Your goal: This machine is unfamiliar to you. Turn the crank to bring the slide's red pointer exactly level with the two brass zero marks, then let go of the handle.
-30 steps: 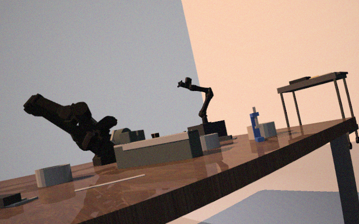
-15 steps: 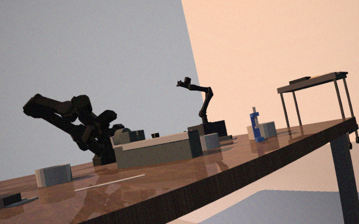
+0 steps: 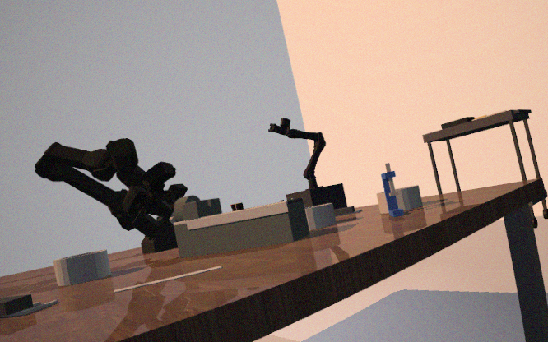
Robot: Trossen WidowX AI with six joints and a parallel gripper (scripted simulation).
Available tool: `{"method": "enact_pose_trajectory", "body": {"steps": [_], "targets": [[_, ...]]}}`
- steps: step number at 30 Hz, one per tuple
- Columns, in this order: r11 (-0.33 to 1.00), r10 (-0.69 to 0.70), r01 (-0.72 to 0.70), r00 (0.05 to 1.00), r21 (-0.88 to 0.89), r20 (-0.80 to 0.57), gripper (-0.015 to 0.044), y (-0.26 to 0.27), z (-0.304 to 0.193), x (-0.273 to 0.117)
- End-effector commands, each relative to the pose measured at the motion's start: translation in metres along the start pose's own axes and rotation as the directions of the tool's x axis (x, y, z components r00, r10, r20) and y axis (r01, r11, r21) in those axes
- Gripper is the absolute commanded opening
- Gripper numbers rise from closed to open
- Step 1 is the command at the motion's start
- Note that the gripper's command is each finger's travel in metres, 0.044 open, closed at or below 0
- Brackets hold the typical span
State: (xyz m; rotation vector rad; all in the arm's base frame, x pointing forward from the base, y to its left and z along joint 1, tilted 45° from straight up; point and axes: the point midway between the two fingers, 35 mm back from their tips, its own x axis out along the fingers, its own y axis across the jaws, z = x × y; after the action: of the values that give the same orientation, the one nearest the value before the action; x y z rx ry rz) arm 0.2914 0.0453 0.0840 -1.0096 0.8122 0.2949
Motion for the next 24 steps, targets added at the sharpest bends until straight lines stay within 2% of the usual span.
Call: {"method": "enact_pose_trajectory", "body": {"steps": [1, 24], "targets": [[1.0, -0.008, 0.008, 1.0, 0.003, 0.012, 0.0, -0.0058, 0.0051, -0.0058], [1.0, -0.008, 0.008, 1.0, 0.002, 0.012, 0.0, -0.0154, 0.0082, -0.0094]]}}
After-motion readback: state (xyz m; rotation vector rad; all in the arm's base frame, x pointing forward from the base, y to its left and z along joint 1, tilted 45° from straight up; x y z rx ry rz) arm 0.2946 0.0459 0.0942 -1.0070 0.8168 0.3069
